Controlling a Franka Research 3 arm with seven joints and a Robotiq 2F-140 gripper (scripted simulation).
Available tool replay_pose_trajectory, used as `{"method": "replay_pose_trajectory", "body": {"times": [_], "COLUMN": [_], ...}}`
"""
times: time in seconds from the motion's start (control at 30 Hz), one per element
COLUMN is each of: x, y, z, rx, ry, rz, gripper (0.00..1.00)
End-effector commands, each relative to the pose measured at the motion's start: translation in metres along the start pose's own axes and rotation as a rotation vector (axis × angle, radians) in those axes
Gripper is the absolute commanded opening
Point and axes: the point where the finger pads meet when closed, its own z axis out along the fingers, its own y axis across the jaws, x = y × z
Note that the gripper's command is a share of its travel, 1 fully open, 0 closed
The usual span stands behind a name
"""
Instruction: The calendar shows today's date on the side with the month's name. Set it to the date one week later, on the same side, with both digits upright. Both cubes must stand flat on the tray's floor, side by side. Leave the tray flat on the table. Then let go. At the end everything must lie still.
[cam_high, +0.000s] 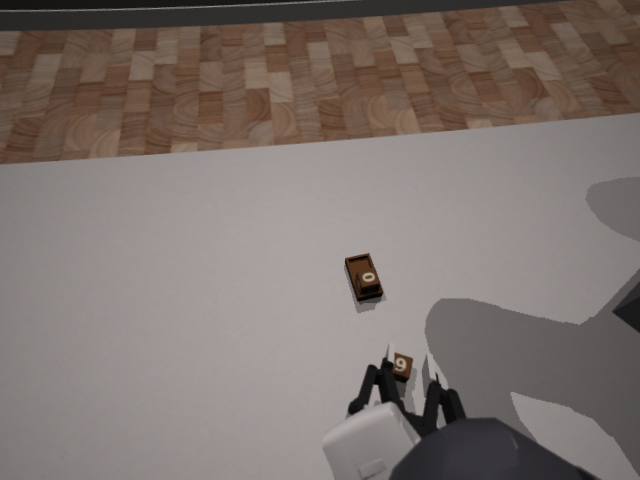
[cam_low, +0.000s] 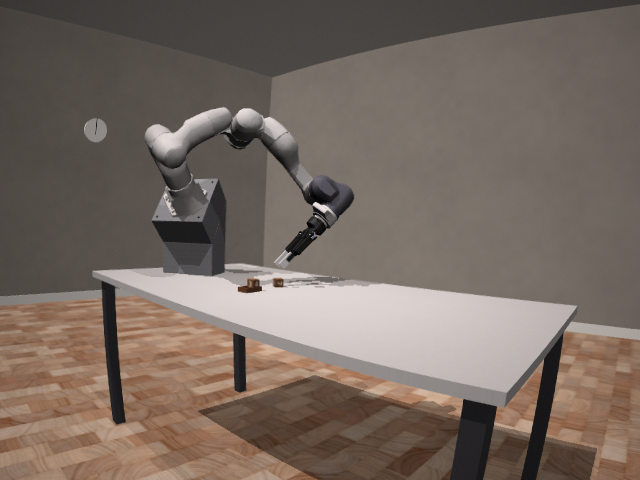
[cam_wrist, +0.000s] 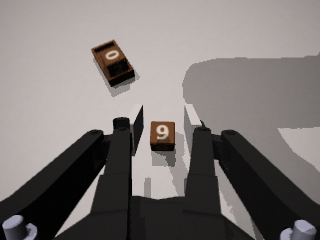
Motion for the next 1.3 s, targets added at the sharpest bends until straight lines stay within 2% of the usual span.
{"method": "replay_pose_trajectory", "body": {"times": [0.0,0.63,1.27], "x": [0.005,0.002,-0.018], "y": [-0.001,-0.001,-0.001], "z": [0.001,0.004,0.024], "rx": [-0.003,-0.003,-0.003], "ry": [0.017,0.017,0.017], "rz": [0.014,0.014,0.014], "gripper": [0.29,0.29,0.29]}}
